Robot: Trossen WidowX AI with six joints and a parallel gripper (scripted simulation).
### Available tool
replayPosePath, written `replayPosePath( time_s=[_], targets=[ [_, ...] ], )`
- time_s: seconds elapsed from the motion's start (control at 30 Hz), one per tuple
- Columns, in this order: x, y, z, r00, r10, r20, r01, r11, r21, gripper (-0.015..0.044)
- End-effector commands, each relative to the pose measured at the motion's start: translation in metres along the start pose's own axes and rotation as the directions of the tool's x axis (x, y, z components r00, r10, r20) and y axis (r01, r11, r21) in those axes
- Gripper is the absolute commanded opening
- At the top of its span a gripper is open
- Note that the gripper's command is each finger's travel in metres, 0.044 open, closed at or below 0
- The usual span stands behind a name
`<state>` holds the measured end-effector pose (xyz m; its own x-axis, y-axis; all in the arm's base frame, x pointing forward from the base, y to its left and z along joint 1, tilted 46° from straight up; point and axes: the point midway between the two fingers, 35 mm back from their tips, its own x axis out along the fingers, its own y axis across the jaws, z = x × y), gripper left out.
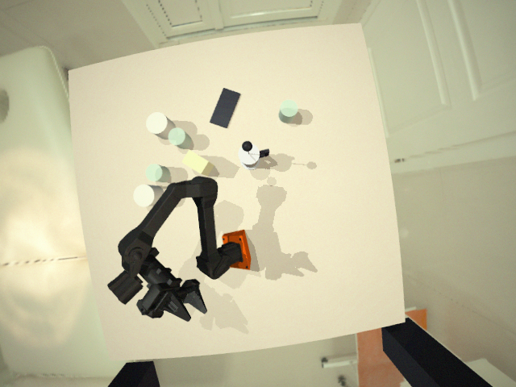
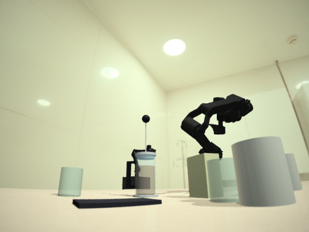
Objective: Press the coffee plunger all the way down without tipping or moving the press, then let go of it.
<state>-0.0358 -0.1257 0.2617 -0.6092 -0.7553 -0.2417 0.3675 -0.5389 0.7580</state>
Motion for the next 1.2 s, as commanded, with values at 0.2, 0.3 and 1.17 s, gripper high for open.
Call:
replayPosePath(
  time_s=[0.2,0.3,1.17],
  targets=[
    [0.007,-0.012,0.032,0.987,-0.111,0.114,0.11,0.994,0.014,0.044],
    [0.008,-0.022,0.053,0.965,-0.185,0.184,0.18,0.983,0.047,0.044],
    [-0.117,-0.14,0.176,0.346,-0.784,0.516,0.6,0.608,0.52,0.044]
  ],
)
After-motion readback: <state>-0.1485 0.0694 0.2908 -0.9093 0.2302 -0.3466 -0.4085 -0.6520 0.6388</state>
